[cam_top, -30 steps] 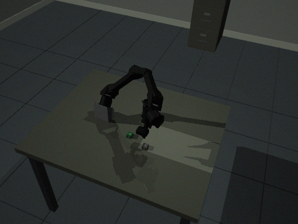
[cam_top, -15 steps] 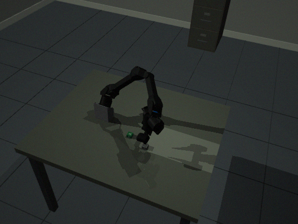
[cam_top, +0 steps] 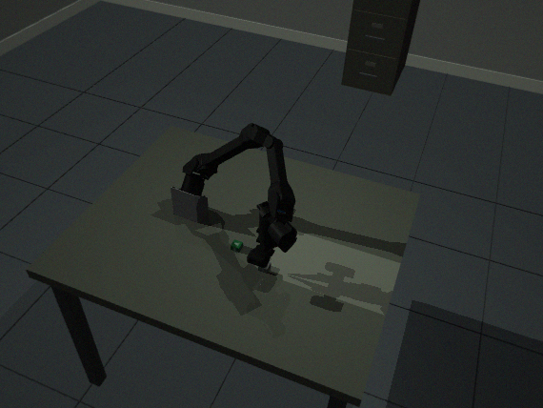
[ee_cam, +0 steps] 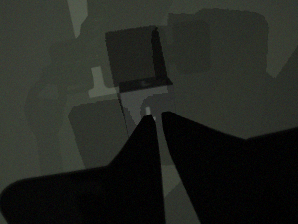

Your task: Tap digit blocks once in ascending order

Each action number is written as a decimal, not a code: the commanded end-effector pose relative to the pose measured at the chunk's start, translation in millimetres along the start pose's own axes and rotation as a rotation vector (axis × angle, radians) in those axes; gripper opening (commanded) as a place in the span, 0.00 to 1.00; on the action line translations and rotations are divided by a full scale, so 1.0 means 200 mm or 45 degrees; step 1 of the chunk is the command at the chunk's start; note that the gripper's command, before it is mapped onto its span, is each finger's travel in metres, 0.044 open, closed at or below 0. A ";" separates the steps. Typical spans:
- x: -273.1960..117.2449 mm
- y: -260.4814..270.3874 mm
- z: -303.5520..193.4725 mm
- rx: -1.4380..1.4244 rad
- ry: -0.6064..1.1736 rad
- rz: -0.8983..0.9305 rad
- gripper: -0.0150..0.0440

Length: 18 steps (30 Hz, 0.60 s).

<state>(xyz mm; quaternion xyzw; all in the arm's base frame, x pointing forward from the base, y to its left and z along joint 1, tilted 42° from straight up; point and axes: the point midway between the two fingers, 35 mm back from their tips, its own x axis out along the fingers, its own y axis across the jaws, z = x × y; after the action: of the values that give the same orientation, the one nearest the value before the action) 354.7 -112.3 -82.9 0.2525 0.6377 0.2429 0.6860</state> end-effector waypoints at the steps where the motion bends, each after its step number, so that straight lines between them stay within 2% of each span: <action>1: 0.00 0.00 0.00 0.003 -0.006 0.003 0.29; 18: 0.13 0.00 0.00 0.003 -0.006 0.005 0.29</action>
<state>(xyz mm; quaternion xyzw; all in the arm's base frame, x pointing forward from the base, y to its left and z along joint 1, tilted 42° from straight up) 358.7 -99.5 -96.9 0.2504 0.6350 0.2422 0.6895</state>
